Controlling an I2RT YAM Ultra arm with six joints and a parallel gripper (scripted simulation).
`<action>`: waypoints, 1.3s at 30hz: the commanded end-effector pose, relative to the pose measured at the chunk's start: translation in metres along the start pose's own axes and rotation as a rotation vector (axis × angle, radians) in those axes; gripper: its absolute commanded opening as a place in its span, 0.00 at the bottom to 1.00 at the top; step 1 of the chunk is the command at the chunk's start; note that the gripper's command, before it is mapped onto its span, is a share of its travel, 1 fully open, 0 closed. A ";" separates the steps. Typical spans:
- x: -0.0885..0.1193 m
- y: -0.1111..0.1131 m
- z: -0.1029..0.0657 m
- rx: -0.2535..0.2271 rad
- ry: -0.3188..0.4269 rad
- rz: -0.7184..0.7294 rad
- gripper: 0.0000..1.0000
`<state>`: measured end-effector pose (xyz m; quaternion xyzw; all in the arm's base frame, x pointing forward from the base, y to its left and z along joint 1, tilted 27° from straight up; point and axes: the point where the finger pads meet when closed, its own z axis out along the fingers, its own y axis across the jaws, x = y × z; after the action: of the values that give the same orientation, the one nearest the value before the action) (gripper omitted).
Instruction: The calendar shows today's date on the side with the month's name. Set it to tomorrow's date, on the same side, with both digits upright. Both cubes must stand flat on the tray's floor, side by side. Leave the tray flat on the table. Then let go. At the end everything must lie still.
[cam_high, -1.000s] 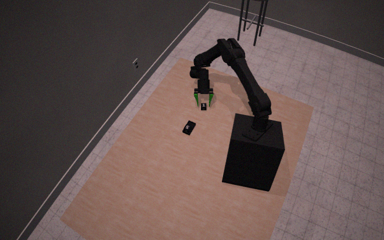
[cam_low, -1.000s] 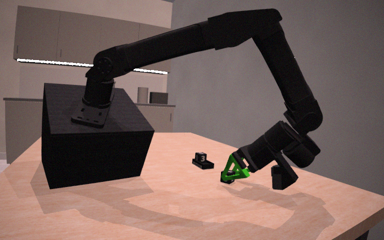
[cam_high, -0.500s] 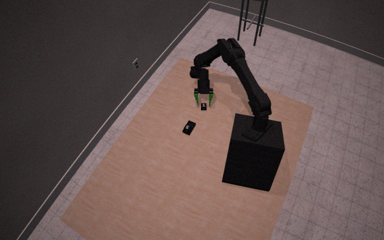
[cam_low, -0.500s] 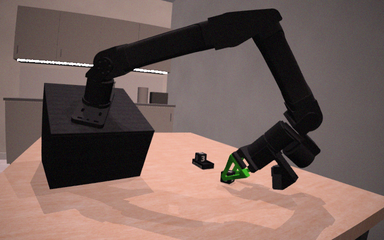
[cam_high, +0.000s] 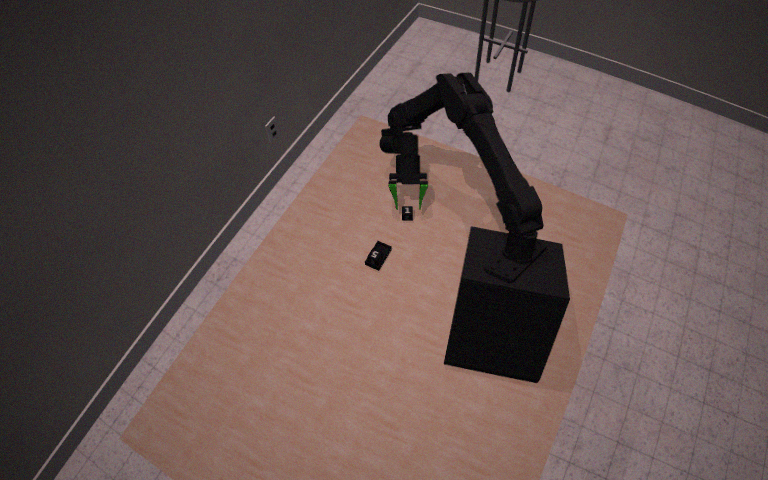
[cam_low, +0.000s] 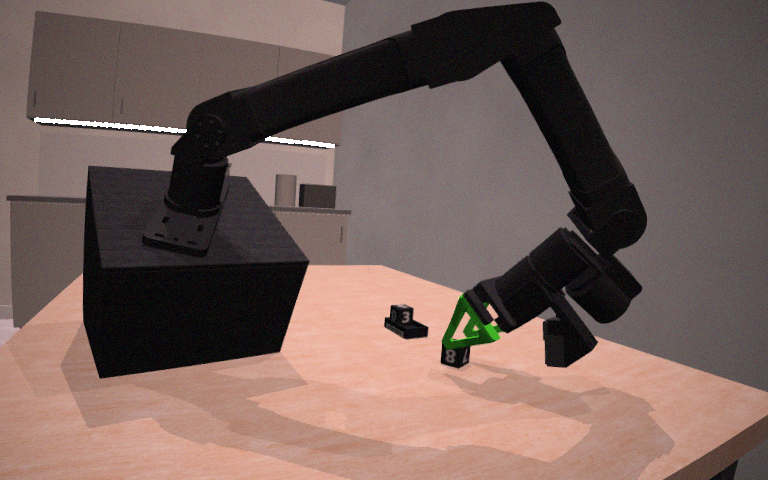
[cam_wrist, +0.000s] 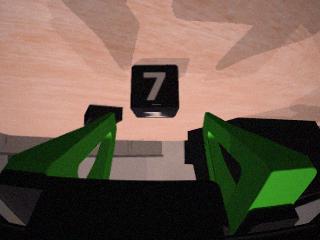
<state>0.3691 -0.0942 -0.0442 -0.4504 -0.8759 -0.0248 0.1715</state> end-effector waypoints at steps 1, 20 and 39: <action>0.009 0.005 -0.013 -0.010 -0.012 -0.010 0.64; 0.037 0.004 -0.041 -0.011 -0.012 -0.010 0.64; 0.039 0.004 -0.040 -0.011 -0.257 -0.010 0.64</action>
<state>0.3480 -0.0665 -0.0009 -0.4444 -0.8895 0.0200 0.1041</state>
